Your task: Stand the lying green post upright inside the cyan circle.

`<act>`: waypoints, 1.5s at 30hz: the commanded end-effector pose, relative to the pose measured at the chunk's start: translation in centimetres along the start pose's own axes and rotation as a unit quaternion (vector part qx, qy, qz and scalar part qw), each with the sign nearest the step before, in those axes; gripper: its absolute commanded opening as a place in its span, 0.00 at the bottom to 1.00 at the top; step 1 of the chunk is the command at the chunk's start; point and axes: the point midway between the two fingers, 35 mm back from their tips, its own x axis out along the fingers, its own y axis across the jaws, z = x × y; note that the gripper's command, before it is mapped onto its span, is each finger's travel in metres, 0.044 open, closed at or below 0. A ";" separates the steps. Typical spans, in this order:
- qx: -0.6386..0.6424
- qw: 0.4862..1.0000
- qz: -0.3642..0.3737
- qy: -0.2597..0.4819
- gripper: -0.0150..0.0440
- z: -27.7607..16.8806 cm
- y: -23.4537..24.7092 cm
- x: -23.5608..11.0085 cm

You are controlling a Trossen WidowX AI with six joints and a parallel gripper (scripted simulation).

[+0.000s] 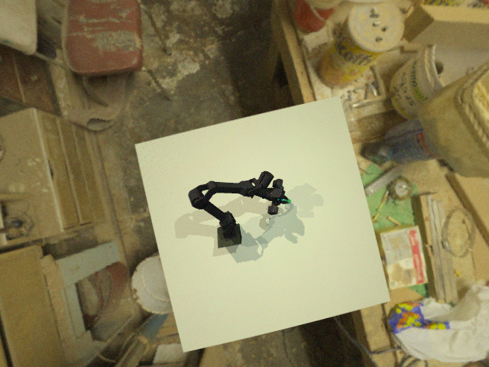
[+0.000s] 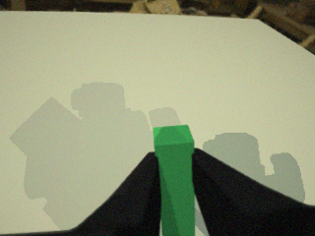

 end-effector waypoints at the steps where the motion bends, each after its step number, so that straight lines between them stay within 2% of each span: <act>1: 0.011 1.000 0.003 -0.014 0.29 0.1 0.0 -0.2; 45: 0.119 0.981 0.057 -0.140 0.29 0.7 -0.3 -2.9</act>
